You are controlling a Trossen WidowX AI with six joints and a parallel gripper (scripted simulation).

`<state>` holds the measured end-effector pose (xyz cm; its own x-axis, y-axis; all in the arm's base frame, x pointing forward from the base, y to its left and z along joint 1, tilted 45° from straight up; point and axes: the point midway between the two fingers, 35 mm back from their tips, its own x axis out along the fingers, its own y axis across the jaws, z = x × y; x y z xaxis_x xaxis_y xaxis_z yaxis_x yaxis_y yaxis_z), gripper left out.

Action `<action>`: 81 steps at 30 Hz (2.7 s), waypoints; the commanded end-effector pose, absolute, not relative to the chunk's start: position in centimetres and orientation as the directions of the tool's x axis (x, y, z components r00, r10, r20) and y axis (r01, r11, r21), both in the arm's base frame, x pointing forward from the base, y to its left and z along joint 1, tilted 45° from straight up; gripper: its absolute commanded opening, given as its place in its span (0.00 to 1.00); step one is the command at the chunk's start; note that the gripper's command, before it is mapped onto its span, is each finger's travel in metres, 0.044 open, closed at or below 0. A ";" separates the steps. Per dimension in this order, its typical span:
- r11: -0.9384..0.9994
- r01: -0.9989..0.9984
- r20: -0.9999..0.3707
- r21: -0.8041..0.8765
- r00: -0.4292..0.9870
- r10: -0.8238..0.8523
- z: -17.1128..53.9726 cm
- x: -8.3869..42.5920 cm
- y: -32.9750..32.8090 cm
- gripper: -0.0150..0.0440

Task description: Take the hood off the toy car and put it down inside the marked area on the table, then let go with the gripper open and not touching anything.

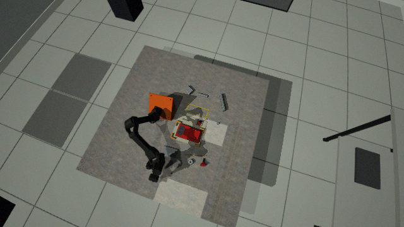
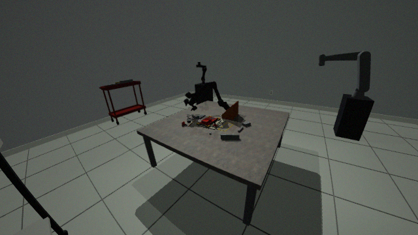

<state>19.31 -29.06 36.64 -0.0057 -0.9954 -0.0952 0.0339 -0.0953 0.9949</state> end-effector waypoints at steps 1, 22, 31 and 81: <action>-0.163 0.288 -0.197 0.944 0.094 -0.976 33.5 24.0 -27.5 1.00; 0.545 0.790 -0.645 -0.281 0.265 -0.717 18.0 36.0 -8.3 1.00; 0.714 -0.014 -0.708 -0.700 0.144 -0.691 13.5 33.3 2.0 1.00; 0.714 -0.013 -0.708 -0.700 0.145 -0.691 10.8 33.9 -0.6 1.00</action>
